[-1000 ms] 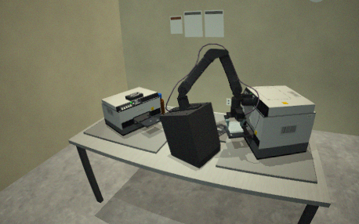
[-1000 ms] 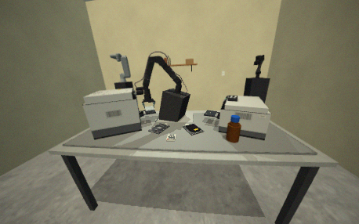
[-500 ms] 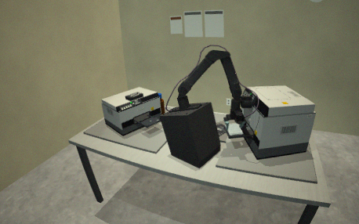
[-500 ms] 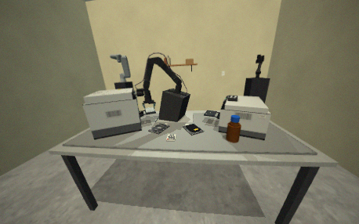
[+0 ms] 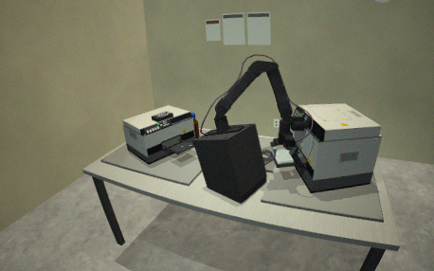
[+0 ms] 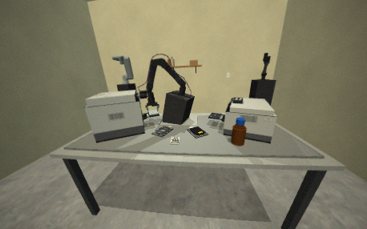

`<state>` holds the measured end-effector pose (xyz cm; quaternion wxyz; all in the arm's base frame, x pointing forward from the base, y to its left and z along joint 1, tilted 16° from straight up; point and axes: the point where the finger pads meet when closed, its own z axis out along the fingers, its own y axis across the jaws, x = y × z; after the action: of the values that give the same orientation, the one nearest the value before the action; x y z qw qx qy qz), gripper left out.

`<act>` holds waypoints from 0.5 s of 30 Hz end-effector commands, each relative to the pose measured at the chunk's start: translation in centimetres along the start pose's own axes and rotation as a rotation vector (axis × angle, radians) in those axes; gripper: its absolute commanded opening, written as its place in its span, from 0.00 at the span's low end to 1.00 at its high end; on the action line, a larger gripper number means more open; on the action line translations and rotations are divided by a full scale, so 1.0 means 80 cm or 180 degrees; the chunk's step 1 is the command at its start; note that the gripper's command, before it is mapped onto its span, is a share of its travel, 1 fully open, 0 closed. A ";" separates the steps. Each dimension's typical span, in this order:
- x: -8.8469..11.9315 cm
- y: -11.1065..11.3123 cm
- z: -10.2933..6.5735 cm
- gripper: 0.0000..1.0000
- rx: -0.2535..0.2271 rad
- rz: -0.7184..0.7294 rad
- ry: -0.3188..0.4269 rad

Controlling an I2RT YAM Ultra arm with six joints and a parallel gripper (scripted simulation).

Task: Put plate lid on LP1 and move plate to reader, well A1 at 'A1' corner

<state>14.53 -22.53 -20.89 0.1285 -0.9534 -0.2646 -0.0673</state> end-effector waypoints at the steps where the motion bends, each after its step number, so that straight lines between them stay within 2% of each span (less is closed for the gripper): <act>1: -0.005 0.022 -0.021 0.86 -0.0155 0.0025 -0.0023; 15: -0.005 0.022 -0.023 0.86 -0.0156 0.0025 -0.0025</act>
<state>14.48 -22.41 -20.86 0.1311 -0.9532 -0.2643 -0.0668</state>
